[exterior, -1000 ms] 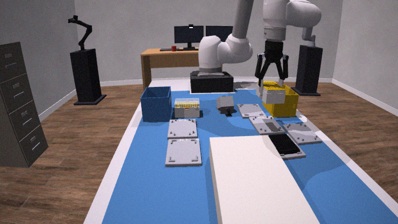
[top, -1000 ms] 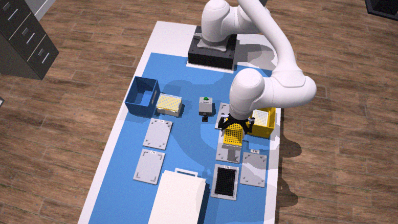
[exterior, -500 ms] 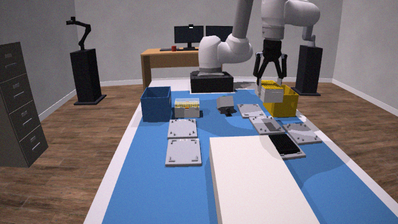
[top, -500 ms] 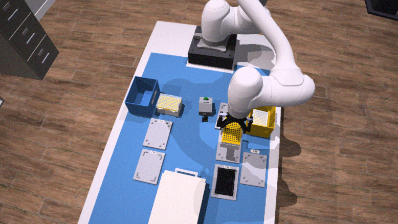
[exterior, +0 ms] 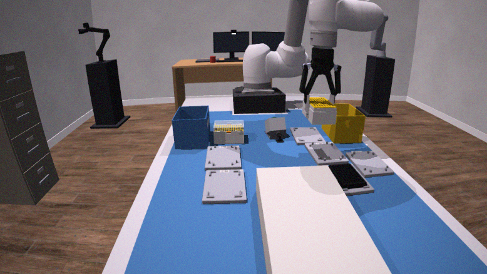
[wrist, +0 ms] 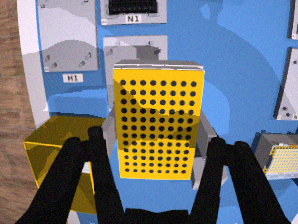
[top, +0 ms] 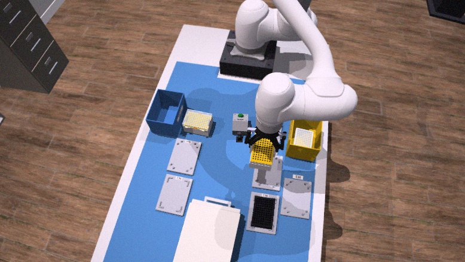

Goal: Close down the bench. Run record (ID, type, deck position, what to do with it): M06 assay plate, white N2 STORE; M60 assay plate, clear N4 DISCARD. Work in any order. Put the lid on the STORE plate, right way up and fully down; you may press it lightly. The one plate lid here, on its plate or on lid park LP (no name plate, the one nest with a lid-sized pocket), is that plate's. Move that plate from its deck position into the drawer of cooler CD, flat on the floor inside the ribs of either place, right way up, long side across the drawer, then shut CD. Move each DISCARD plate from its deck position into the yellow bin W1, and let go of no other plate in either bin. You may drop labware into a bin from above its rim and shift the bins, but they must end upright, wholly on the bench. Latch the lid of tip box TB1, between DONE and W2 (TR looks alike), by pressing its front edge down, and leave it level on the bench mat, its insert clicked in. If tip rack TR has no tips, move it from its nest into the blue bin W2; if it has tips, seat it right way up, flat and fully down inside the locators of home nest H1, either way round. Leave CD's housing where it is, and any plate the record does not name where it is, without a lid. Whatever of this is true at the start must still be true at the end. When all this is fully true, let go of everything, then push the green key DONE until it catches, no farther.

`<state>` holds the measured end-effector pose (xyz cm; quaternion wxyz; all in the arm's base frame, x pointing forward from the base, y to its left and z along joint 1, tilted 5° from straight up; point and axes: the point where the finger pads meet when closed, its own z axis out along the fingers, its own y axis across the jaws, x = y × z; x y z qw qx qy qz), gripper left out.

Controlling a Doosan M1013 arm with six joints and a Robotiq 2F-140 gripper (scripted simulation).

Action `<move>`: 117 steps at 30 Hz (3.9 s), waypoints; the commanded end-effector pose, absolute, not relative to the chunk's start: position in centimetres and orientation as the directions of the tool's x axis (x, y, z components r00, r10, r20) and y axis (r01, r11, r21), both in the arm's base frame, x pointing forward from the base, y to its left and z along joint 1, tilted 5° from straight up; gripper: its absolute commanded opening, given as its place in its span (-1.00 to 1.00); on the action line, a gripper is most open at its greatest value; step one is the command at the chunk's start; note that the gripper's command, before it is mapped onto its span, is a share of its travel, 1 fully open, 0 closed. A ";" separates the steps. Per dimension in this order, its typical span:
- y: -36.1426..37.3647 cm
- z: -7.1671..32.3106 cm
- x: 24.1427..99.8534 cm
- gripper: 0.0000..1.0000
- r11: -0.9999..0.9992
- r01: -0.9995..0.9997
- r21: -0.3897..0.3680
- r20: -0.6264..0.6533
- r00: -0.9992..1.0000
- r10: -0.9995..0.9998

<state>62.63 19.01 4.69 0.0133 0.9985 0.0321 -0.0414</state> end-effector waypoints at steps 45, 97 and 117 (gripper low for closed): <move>8.0 5.3 59.6 -1.00 -0.998 0.065 0.024 -0.083 0.995 0.063; -3.8 5.9 56.3 -1.00 -0.998 0.065 0.024 -0.083 0.995 0.063; -7.9 6.1 55.1 -1.00 -0.998 0.065 0.024 -0.083 0.995 0.063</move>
